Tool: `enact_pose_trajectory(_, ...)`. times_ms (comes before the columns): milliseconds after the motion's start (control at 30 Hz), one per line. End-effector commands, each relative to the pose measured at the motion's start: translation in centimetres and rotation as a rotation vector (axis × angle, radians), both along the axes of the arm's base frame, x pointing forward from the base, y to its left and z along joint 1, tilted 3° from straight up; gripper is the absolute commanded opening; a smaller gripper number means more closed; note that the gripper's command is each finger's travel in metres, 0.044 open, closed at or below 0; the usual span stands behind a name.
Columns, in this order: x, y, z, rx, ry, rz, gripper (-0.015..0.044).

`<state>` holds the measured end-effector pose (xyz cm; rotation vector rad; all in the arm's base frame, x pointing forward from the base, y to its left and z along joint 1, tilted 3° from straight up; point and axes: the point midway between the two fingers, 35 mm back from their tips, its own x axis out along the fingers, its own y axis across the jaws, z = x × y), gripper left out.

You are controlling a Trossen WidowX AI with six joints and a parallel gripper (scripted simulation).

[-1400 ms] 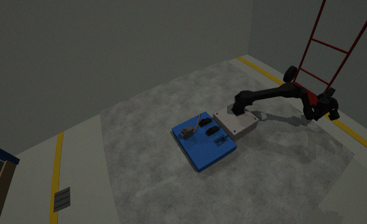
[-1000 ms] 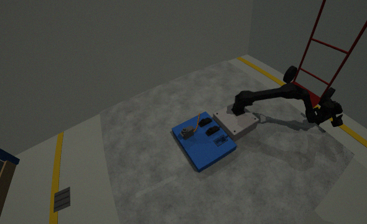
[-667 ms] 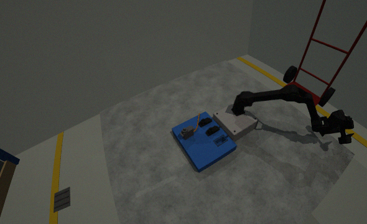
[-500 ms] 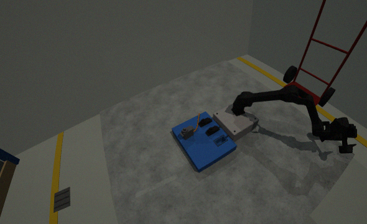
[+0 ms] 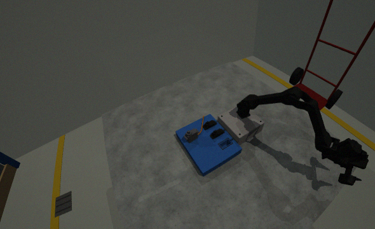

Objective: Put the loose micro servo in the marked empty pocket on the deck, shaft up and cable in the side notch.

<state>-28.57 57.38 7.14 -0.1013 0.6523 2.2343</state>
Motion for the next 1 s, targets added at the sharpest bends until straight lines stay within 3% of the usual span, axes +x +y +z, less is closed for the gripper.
enact_pose_trajectory(0, 7.1, 2.0, 0.1, -0.049, -0.046, -0.131, 0.044)
enact_pose_trajectory(233, 15.3, 2.9, 0.0, -0.122, -0.099, -0.271, 0.044)
enact_pose_trajectory(500, 27.9, 2.0, -0.2, -0.231, -0.181, -0.471, 0.044)
enact_pose_trajectory(967, 47.7, -6.3, -0.4, -0.474, -0.268, -0.812, 0.044)
